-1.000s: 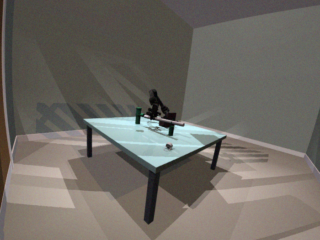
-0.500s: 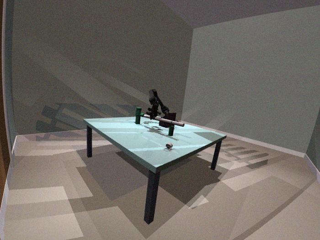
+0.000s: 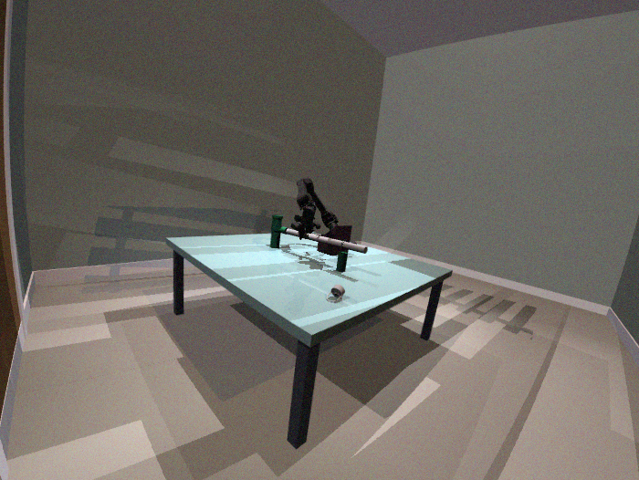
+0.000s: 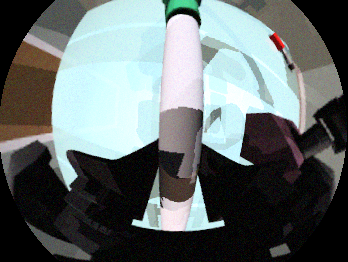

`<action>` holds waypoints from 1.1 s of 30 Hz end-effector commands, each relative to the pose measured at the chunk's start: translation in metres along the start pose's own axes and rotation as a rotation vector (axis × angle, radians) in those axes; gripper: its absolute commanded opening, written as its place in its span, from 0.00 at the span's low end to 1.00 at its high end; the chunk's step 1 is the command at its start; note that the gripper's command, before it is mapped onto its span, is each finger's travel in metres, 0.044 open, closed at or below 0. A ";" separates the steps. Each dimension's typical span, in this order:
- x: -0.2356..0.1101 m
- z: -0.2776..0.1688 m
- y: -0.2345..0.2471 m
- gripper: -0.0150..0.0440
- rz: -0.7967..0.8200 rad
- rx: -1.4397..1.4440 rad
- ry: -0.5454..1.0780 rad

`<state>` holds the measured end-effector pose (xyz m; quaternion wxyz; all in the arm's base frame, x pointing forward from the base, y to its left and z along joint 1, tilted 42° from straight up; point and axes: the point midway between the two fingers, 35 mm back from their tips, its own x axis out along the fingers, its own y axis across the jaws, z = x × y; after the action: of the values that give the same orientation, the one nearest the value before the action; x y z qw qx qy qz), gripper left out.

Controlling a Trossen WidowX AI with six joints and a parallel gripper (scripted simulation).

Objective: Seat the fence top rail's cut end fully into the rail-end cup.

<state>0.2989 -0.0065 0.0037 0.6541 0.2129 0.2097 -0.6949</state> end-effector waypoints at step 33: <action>0.004 0.015 0.000 0.25 0.008 0.002 -0.007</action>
<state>0.2971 -0.0167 0.0088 0.6519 0.2161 0.2102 -0.6958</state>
